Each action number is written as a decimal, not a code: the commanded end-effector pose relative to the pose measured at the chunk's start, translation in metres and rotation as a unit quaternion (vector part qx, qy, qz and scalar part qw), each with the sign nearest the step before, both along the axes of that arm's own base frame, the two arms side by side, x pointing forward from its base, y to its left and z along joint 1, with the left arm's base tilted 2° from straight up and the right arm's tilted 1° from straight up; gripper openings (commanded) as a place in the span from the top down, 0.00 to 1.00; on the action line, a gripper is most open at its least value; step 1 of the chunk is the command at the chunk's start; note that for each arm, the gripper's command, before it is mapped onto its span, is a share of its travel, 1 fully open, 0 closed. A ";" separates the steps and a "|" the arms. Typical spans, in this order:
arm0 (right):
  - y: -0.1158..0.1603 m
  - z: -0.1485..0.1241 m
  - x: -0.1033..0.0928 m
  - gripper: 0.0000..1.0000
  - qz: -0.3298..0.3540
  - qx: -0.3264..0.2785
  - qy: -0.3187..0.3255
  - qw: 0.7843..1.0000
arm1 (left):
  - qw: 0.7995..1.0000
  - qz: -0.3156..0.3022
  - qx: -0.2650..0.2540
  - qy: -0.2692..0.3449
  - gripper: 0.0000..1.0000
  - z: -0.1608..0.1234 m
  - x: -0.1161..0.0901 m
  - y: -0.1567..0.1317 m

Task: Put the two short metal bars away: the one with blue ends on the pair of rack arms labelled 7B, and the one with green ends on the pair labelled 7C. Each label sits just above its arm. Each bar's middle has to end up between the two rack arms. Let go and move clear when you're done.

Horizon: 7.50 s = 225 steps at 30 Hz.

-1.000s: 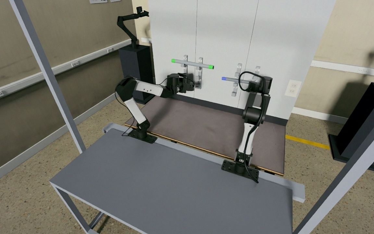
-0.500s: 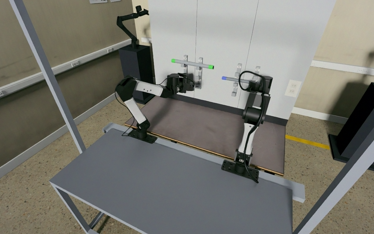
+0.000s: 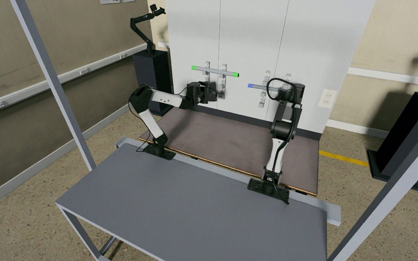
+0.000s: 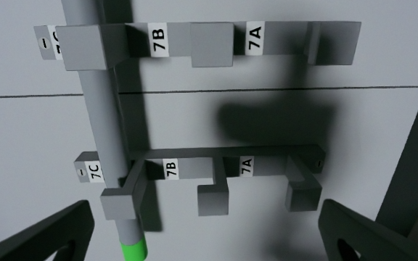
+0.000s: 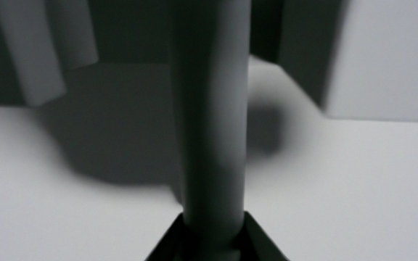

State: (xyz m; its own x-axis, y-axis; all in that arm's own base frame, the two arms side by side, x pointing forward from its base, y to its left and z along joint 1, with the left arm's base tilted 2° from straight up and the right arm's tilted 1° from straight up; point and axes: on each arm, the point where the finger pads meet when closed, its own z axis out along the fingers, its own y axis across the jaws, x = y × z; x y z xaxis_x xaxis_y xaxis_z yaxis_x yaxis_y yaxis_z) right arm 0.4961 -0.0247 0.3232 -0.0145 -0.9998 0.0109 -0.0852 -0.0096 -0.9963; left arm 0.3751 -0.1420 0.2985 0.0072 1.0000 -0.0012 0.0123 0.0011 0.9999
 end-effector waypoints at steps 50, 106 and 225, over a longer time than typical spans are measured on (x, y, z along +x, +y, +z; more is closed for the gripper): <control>-0.001 0.023 -0.049 1.00 0.000 0.009 -0.047 0.999 | 1.000 0.002 -0.008 -0.020 0.00 0.010 -0.005 0.004; 0.002 0.028 -0.051 1.00 0.000 0.009 -0.047 0.999 | 1.000 0.002 -0.008 -0.020 0.00 0.010 -0.005 0.004; 0.118 0.012 -0.044 1.00 0.000 0.009 -0.047 0.999 | 1.000 0.002 -0.008 -0.020 0.00 0.010 -0.005 0.004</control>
State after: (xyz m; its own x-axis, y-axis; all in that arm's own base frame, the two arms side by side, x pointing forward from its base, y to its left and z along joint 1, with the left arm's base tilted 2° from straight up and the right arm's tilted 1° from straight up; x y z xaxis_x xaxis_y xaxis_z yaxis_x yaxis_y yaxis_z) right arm 0.4454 0.0917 0.2891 0.0148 -0.9981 0.0606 -0.1405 -0.0621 -0.9881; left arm 0.3751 -0.1420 0.2985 0.0072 1.0000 -0.0012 0.0123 0.0011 0.9999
